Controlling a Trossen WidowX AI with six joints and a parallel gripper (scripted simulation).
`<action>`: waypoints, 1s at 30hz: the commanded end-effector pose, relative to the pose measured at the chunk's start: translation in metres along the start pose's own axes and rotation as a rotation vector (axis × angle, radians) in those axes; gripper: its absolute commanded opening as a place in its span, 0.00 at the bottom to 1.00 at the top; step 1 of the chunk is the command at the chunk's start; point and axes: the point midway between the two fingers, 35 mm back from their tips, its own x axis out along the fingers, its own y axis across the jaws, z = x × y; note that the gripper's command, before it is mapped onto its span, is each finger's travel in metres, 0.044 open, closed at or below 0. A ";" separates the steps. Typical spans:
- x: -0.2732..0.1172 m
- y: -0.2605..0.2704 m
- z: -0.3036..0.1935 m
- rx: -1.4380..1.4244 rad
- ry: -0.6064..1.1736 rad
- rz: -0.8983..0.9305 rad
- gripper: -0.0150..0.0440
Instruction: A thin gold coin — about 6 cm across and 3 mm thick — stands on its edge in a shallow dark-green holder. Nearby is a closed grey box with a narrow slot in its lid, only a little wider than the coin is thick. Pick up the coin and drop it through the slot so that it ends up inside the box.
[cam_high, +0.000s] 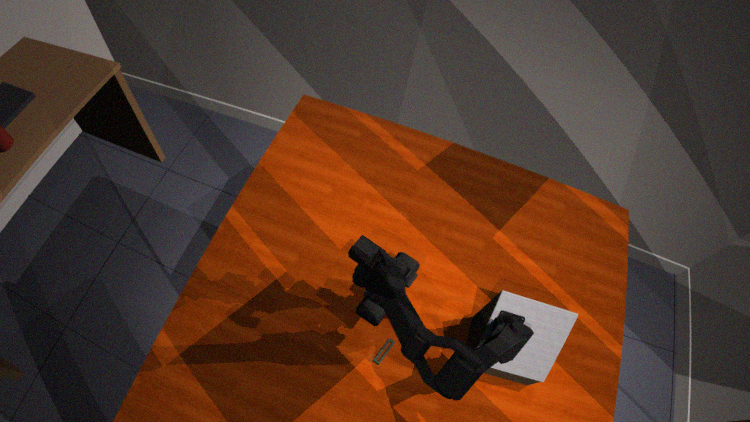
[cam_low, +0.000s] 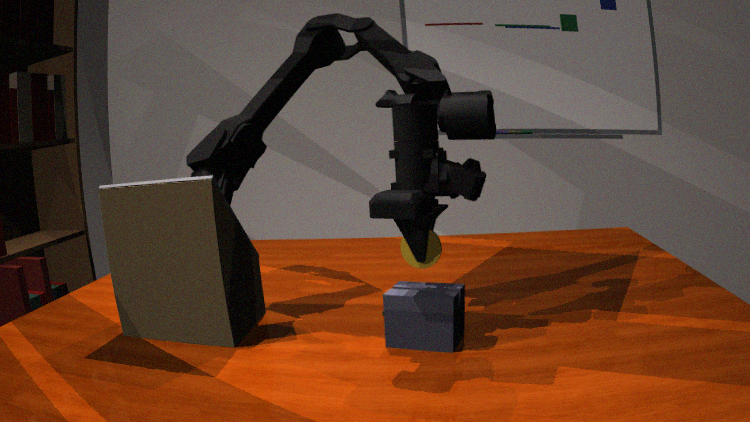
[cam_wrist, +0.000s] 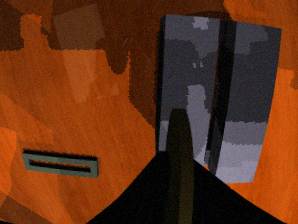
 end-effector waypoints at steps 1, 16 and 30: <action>-0.001 -0.010 0.006 -0.003 -0.003 -0.003 0.25; 0.001 -0.022 0.010 -0.001 0.001 0.005 0.25; -0.001 -0.026 0.013 -0.005 0.001 0.005 0.25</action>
